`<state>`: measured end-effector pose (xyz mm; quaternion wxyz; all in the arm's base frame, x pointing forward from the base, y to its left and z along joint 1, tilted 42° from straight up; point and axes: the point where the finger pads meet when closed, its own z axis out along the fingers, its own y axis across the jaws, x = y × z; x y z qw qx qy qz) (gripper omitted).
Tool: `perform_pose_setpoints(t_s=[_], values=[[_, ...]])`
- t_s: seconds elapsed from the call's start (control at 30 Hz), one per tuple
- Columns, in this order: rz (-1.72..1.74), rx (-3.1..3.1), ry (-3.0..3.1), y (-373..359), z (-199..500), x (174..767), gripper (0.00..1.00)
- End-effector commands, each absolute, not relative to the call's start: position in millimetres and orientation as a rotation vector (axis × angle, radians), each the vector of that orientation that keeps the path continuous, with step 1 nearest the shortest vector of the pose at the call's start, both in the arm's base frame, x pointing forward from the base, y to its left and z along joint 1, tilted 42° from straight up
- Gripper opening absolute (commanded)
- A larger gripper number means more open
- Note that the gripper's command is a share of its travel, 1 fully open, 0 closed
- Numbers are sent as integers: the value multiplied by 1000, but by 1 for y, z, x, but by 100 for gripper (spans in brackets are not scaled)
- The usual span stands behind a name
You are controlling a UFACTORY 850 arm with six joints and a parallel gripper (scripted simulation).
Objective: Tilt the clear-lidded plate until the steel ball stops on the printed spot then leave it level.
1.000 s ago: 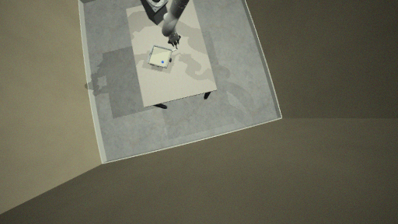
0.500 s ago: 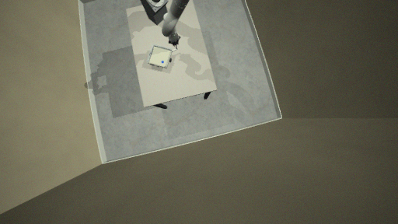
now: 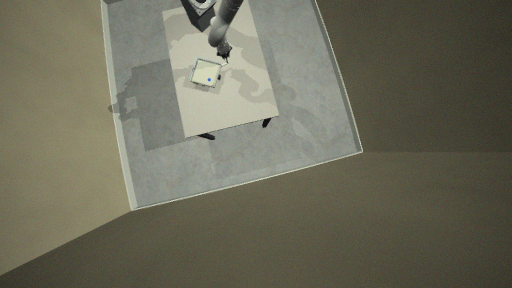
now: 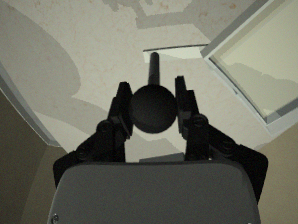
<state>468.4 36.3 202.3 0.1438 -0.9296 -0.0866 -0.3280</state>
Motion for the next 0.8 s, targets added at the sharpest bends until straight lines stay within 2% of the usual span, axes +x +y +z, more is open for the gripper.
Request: perform_pose_setpoints(t_s=[0.0,0.77], values=[[-947,-2680,-250,36,203,469,0],[-947,-2680,-250,36,199,464,0]])
